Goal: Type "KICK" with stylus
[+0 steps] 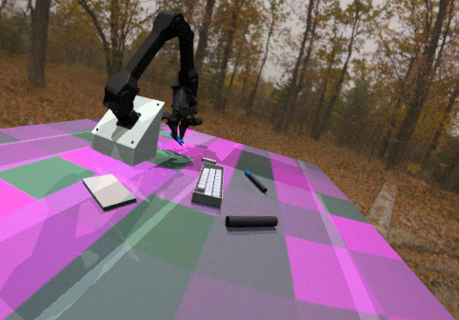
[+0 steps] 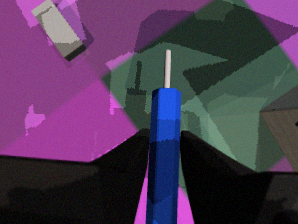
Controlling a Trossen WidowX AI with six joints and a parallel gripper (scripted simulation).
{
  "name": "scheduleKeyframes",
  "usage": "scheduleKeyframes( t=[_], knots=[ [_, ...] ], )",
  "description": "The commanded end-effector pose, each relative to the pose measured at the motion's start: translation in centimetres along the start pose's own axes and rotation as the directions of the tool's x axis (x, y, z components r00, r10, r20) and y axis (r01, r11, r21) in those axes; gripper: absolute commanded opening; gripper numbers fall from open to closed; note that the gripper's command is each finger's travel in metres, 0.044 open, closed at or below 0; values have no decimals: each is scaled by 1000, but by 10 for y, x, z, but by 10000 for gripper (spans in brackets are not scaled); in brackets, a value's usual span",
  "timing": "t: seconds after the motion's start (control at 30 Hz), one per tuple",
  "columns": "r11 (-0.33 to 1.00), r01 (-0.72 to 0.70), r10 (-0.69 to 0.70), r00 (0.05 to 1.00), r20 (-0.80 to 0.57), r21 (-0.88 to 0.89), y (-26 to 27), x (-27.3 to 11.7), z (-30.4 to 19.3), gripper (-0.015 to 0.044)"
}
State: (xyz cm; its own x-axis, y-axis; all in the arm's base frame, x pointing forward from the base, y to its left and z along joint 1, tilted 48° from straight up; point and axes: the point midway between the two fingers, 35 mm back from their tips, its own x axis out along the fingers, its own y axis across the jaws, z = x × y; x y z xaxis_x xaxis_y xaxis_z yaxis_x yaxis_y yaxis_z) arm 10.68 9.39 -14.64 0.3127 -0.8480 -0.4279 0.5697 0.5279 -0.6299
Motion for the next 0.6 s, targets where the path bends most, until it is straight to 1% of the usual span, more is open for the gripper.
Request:
scheduleKeyframes(
  t=[0.0,0.27,0.57],
  knots=[
    [1000,22,-19,995,-94,22,8,-5,8,0],
    [996,71,-58,970,-237,46,13,-5,25,0],
    [991,113,-74,901,-428,67,22,-8,47,0]
  ],
)
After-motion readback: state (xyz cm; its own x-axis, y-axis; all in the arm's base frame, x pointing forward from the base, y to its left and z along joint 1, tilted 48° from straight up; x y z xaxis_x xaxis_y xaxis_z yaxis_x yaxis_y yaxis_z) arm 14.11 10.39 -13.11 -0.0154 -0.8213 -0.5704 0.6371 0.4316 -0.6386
